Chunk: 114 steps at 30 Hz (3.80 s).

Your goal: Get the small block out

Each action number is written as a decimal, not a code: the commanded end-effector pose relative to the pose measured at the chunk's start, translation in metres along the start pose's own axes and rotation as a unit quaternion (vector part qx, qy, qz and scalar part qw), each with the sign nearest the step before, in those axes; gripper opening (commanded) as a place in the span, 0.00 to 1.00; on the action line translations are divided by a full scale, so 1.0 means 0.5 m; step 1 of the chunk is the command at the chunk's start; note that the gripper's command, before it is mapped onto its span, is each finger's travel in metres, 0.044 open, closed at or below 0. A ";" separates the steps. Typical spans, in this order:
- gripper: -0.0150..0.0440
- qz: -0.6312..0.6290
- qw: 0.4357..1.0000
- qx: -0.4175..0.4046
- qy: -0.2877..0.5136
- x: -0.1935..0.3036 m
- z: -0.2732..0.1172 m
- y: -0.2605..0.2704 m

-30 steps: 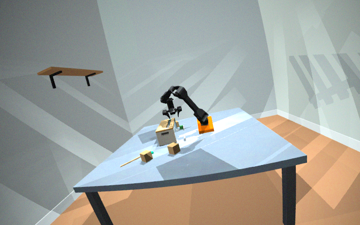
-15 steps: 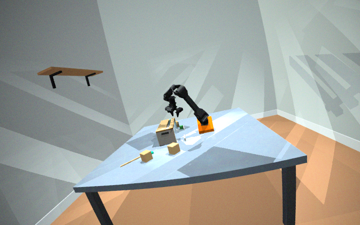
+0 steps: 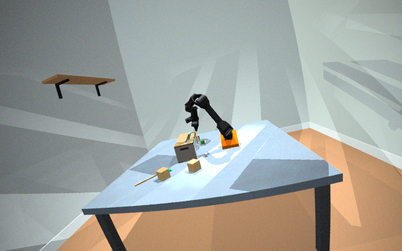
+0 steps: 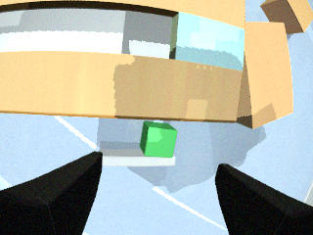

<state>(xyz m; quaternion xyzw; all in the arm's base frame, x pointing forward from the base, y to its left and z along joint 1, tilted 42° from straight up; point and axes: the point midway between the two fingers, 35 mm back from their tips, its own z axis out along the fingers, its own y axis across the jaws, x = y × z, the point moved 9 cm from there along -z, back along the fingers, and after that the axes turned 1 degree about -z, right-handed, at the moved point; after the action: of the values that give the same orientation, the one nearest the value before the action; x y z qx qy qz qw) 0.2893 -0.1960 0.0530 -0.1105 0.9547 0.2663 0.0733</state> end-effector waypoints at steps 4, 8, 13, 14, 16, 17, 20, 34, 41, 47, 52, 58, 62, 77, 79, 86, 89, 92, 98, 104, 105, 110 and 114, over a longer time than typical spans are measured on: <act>0.74 0.530 0.845 -0.065 -0.026 0.031 -0.009 -0.050; 0.74 0.631 0.772 -0.080 -0.021 0.038 -0.009 -0.059; 0.74 0.743 0.662 -0.101 -0.011 0.049 -0.008 -0.071; 0.74 0.763 0.638 -0.105 -0.008 0.051 -0.008 -0.073; 0.74 0.800 0.589 -0.112 -0.003 0.055 -0.008 -0.077; 0.74 0.818 0.564 -0.115 0.001 0.056 -0.008 -0.080; 0.74 0.866 0.485 -0.124 0.011 0.062 -0.008 -0.086; 0.74 0.983 0.073 -0.152 0.079 0.090 -0.007 -0.115; 0.74 0.984 -0.007 -0.151 0.093 0.094 -0.007 -0.119; 0.74 0.984 -0.007 -0.151 0.093 0.094 -0.007 -0.119; 0.74 0.984 -0.007 -0.151 0.093 0.094 -0.007 -0.119; 0.74 0.984 -0.007 -0.151 0.093 0.097 0.040 -0.118; 0.74 0.984 -0.006 -0.151 0.094 0.115 0.160 -0.097; 0.74 0.984 -0.006 -0.151 0.094 0.120 0.200 -0.088; 0.74 0.984 -0.006 -0.151 0.094 0.120 0.206 -0.087; 0.74 0.984 -0.006 -0.151 0.094 0.122 0.228 -0.082; 0.74 0.984 -0.006 -0.151 0.094 0.123 0.237 -0.080; 0.74 0.984 -0.006 -0.151 0.094 0.124 0.247 -0.077; 0.74 0.984 -0.006 -0.152 0.094 0.126 0.265 -0.072; 0.74 0.984 -0.006 -0.152 0.095 0.129 0.282 -0.067; 0.74 0.984 -0.006 -0.152 0.095 0.129 0.285 -0.066; 0.74 0.984 -0.006 -0.152 0.095 0.131 0.295 -0.062; 0.56 0.984 -0.006 -0.152 0.095 0.131 0.295 -0.062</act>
<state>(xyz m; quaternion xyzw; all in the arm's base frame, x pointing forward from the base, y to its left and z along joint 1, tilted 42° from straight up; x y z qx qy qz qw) 0.2458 -0.1564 -0.0998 -0.9042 -0.0710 -0.2032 0.3688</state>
